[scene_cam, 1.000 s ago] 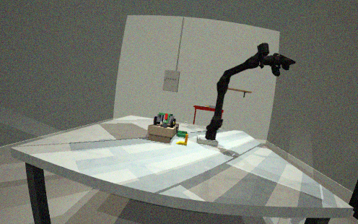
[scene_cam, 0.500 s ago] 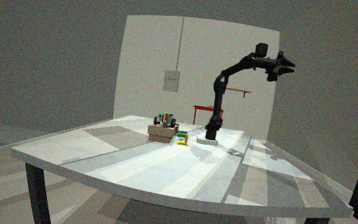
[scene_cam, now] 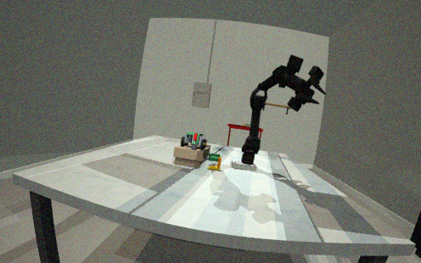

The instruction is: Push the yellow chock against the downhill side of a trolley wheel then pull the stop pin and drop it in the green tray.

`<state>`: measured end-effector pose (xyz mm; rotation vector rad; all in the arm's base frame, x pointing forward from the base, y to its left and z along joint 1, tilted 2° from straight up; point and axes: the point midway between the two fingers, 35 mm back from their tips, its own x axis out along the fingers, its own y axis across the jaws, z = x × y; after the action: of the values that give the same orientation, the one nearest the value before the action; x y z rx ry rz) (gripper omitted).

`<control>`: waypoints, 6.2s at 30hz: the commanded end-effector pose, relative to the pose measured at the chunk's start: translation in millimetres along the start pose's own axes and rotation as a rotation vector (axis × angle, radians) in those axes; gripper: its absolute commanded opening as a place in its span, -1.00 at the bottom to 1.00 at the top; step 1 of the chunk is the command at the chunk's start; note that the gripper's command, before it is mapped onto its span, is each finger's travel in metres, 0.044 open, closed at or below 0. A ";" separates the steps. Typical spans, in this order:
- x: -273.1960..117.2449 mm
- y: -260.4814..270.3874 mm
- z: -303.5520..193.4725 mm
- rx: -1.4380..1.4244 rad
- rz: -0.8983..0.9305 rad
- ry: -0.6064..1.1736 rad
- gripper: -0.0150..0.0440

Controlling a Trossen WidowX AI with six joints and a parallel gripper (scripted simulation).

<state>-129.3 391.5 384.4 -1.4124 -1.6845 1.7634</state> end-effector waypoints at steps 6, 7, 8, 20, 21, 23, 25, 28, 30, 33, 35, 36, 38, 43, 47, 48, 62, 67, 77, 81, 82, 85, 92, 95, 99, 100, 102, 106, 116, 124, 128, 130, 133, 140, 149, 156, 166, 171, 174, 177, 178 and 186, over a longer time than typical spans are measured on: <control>-16.1 89.1 -62.0 0.331 0.226 0.181 0.15; -19.7 99.6 -68.2 0.372 0.249 0.204 0.15; -23.6 110.1 -74.0 0.413 0.272 0.227 0.15; -88.0 232.0 -116.4 0.921 0.510 0.519 0.15; -94.5 241.5 -117.5 0.964 0.527 0.545 0.15; -107.6 260.1 -118.5 1.051 0.559 0.595 0.15; -121.1 278.1 -118.0 1.139 0.590 0.647 0.15; -141.4 303.7 -114.5 1.271 0.634 0.724 0.15; -155.0 319.7 -110.4 1.360 0.661 0.775 0.15; -175.0 342.2 -101.6 1.493 0.700 0.852 0.15; -188.0 356.0 -94.1 1.582 0.724 0.904 0.15; -194.4 362.5 -89.9 1.627 0.736 0.929 0.15; -206.8 374.8 -80.7 1.716 0.758 0.980 0.15; -235.1 400.9 -53.3 1.941 0.810 1.105 0.15; -242.7 407.4 -44.0 2.008 0.825 1.142 0.15; -242.7 407.4 -44.0 2.008 0.825 1.142 0.15; -225.9 442.5 -37.2 2.008 0.825 1.142 0.15; -224.0 447.4 -35.3 2.008 0.825 1.142 0.15; -218.2 459.3 -33.5 2.008 0.825 1.142 0.15; -215.7 464.8 -32.2 2.008 0.825 1.142 0.15; -215.1 466.3 -31.8 2.008 0.825 1.142 0.15; -213.1 470.7 -30.6 2.008 0.825 1.142 0.15; -211.5 474.2 -29.5 2.008 0.825 1.142 0.15; -211.5 474.2 -29.5 2.008 0.825 1.142 0.15; -209.9 477.5 -29.0 2.008 0.825 1.142 0.15; -209.2 479.0 -28.7 2.008 0.825 1.142 0.15; -207.8 482.0 -28.2 2.008 0.825 1.142 0.15; -205.2 487.6 -27.0 2.008 0.825 1.142 0.15; -201.1 496.6 -24.6 2.008 0.825 1.142 0.15; -201.3 494.0 -27.2 2.009 0.813 1.140 -0.27; -201.3 494.0 -27.2 2.009 0.813 1.140 -0.36; -201.3 494.0 -27.2 2.009 0.813 1.140 -0.41; -204.0 488.2 -28.6 2.008 0.817 1.141 -0.49; -215.3 462.6 -31.0 2.008 0.825 1.142 -0.49; -228.5 432.6 -37.0 2.008 0.825 1.142 -0.49; -239.0 410.0 -41.9 2.008 0.825 1.142 -0.49; -254.3 379.4 -49.3 2.008 0.825 1.142 -0.49; -262.1 365.6 -52.9 2.008 0.825 1.142 -0.49; -263.2 363.7 -53.4 2.008 0.825 1.142 -0.49; -263.2 363.7 -53.4 2.008 0.825 1.142 -0.49; -263.2 363.7 -53.4 2.012 0.823 1.145 -0.49; -263.2 363.7 -53.4 2.204 0.711 1.296 -0.49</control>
<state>174.0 125.2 181.9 -1.0808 1.2900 1.0813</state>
